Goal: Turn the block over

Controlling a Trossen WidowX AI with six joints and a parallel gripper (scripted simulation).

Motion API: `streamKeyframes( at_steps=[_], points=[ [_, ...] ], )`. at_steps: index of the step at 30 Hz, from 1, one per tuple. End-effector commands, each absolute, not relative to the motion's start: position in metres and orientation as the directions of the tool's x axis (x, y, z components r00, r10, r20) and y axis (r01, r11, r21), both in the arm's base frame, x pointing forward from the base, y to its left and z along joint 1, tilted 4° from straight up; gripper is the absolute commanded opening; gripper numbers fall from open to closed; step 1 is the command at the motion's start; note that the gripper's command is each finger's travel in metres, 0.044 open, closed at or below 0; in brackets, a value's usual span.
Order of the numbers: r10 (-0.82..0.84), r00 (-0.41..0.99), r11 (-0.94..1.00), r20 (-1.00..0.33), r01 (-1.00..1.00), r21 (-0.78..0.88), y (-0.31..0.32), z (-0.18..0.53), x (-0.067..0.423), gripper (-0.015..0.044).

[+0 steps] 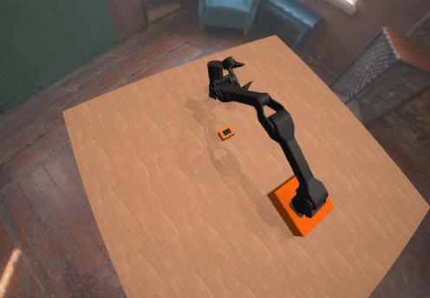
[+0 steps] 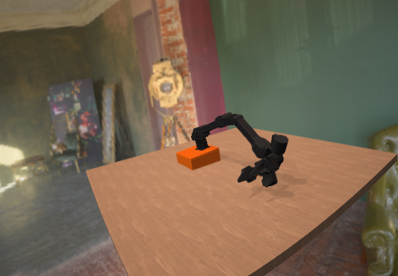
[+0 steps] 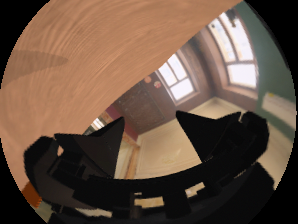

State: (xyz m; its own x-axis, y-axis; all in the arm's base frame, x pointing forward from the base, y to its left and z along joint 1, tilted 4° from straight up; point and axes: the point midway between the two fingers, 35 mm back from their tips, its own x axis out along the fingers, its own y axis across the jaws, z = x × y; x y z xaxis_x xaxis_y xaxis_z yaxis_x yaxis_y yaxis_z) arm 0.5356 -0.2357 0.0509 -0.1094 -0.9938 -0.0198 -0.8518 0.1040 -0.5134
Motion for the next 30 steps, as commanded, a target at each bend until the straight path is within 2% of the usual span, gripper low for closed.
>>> streamKeyframes(
  at_steps=[1, 5, 8, 14, 18, 30],
  points=[
    [-0.995, -0.101, 0.098, -0.024, -0.849, -0.52, -0.235, 0.051, 0.537, 0.0426],
    [-0.991, 0.059, 0.033, -0.122, -0.768, -0.64, -0.225, 0.054, 0.553, 0.044],
    [-0.955, 0.177, 0.057, -0.239, -0.678, -0.732, -0.211, 0.053, 0.561, 0.044],
    [-0.796, 0.312, 0.322, -0.519, -0.508, -0.799, -0.168, 0.043, 0.555, 0.044],
    [-0.636, 0.314, 0.585, -0.705, -0.4, -0.706, -0.132, 0.036, 0.533, 0.044],
    [-0.423, 0.235, 0.847, -0.875, -0.241, -0.474, -0.088, 0.035, 0.492, 0.044]
  ],
)
